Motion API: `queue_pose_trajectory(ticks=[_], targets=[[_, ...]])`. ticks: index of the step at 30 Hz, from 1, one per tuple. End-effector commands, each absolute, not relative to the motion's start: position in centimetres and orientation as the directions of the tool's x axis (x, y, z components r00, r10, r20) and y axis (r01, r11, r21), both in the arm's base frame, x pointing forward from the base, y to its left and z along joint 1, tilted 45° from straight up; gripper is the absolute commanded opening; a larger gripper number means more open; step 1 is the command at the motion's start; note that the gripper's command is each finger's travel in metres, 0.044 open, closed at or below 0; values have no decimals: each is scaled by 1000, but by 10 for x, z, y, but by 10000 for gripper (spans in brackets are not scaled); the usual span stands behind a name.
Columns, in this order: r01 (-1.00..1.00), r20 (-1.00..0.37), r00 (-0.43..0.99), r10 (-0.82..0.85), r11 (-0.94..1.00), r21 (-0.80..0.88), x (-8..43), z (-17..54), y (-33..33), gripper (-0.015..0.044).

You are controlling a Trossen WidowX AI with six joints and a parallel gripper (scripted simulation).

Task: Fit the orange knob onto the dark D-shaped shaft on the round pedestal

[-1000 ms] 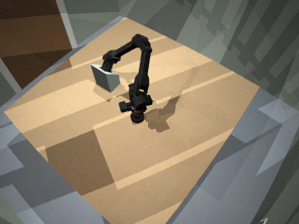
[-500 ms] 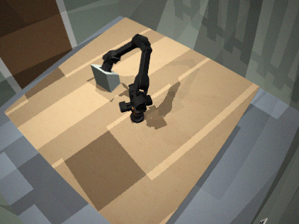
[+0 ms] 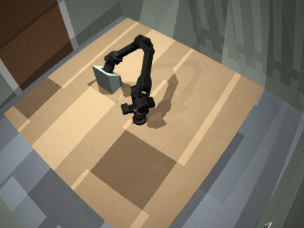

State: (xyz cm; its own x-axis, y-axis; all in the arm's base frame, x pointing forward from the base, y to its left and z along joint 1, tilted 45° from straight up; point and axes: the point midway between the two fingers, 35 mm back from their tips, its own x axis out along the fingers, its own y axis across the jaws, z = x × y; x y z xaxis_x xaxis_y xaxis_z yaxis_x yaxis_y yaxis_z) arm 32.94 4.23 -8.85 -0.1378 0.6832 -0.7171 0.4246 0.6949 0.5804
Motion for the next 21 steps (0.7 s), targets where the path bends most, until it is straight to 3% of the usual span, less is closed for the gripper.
queue_pose_trajectory(ticks=[1, 21], targets=[[426, -718, -136, 682, 695, 579, 331, -89, 42, 0], [420, -720, -142, 680, 700, 578, 328, -98, 53, 0]])
